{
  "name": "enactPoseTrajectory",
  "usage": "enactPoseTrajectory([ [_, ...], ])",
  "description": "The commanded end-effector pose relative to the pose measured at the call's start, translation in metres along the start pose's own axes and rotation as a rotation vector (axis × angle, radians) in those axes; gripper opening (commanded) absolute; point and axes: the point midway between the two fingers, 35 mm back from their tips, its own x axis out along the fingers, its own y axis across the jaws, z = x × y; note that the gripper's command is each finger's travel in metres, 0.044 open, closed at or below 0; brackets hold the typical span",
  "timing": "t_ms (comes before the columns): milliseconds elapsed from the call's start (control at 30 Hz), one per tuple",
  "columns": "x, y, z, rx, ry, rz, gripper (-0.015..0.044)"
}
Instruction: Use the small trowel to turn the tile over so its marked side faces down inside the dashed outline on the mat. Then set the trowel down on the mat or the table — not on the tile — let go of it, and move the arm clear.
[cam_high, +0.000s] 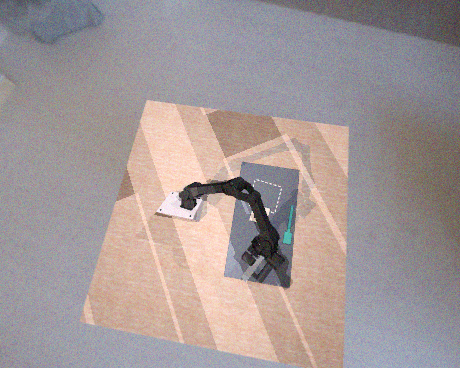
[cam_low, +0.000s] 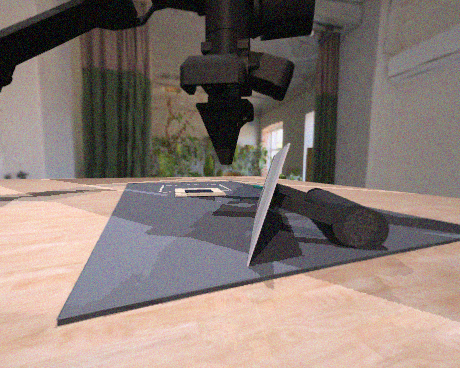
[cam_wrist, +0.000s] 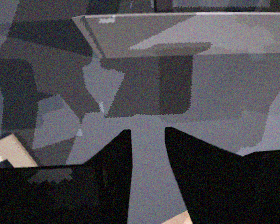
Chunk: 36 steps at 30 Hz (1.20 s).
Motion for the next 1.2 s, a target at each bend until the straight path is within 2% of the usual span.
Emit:
enactPoseTrajectory([
  [0,0.004,0.003,-0.008,-0.001,-0.001,0.004,0.01],
  [267,0.001,0.0,-0.003,0.001,0.001,0.0,0.01],
  [500,-0.029,0.002,-0.002,-0.001,-0.002,0.003,0.01],
  [1000,-0.025,0.001,-0.002,0.005,-0.003,0.008,0.01],
  [1133,-0.025,0.001,-0.002,0.005,-0.003,0.008,0.0],
  [1167,-0.025,0.001,-0.002,0.005,-0.003,0.008,0.0],
])
